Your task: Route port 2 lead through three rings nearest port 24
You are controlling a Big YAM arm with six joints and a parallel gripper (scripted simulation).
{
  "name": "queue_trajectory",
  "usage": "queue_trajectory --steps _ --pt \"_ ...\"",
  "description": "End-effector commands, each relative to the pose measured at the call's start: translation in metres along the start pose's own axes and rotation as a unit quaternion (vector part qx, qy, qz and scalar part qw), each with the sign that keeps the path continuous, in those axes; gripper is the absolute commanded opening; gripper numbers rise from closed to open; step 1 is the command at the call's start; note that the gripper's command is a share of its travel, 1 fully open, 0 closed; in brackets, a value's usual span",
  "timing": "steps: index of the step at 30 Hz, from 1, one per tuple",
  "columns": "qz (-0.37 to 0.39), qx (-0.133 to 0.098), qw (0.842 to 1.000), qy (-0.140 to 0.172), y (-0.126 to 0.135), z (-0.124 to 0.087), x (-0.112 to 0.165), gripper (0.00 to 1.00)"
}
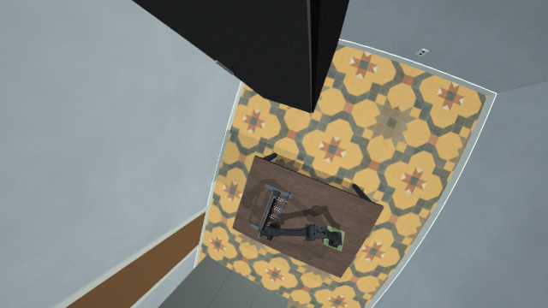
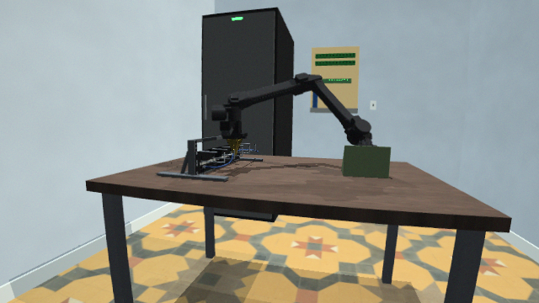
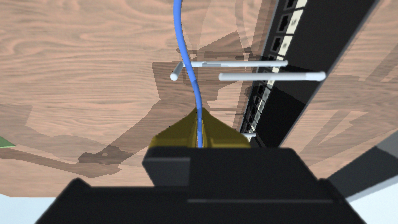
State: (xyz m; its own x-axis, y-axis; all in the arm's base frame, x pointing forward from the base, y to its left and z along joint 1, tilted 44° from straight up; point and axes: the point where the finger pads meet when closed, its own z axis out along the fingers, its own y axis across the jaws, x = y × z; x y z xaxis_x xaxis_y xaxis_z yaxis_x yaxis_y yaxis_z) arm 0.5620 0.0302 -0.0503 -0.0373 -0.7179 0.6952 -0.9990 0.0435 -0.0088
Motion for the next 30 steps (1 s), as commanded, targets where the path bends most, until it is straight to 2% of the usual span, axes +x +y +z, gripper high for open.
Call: queue_trajectory --steps 1,3,10,30 --pt "-0.005 0.011 1.000 -0.004 -0.004 -0.004 -0.007 0.00" --pt "-0.002 0.006 1.000 -0.003 -0.004 0.003 -0.004 0.00" --pt "-0.001 0.007 1.000 -0.003 -0.005 0.005 -0.003 0.00" --pt "0.001 0.009 1.000 -0.004 -0.008 0.005 -0.003 0.00"
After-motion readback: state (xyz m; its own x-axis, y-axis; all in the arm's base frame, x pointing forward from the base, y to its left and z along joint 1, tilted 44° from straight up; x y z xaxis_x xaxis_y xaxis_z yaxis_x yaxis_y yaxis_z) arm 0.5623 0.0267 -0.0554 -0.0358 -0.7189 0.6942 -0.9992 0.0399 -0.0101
